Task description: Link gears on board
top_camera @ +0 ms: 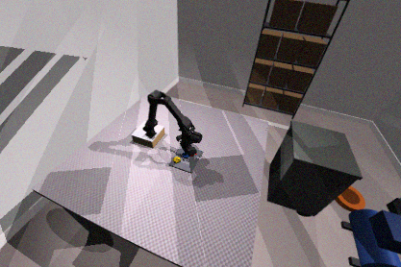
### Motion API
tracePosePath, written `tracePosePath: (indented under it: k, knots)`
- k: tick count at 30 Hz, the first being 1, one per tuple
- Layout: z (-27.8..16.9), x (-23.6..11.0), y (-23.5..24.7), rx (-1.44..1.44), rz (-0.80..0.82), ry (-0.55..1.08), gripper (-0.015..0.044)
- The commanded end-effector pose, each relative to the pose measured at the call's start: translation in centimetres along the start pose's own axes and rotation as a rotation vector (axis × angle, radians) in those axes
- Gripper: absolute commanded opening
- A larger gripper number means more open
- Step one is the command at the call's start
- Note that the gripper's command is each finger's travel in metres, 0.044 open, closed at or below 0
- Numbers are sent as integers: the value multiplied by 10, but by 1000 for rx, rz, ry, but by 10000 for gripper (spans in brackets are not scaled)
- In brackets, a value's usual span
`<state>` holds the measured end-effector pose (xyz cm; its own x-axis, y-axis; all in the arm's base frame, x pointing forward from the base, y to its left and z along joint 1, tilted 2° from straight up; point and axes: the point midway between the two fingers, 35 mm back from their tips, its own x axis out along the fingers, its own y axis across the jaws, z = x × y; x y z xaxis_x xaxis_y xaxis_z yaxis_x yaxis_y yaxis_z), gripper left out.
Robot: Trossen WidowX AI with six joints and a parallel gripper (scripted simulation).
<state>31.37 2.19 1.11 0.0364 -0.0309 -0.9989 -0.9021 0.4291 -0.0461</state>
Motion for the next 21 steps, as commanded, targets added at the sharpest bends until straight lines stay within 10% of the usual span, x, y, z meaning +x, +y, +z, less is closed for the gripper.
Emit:
tracePosePath:
  k: [1,16,21]
  knots:
    - [-1,1,1,3,-1,4,0]
    - [-1,2,-1,299,-2,3,0]
    - [-1,0,-1,248,-1,4,131]
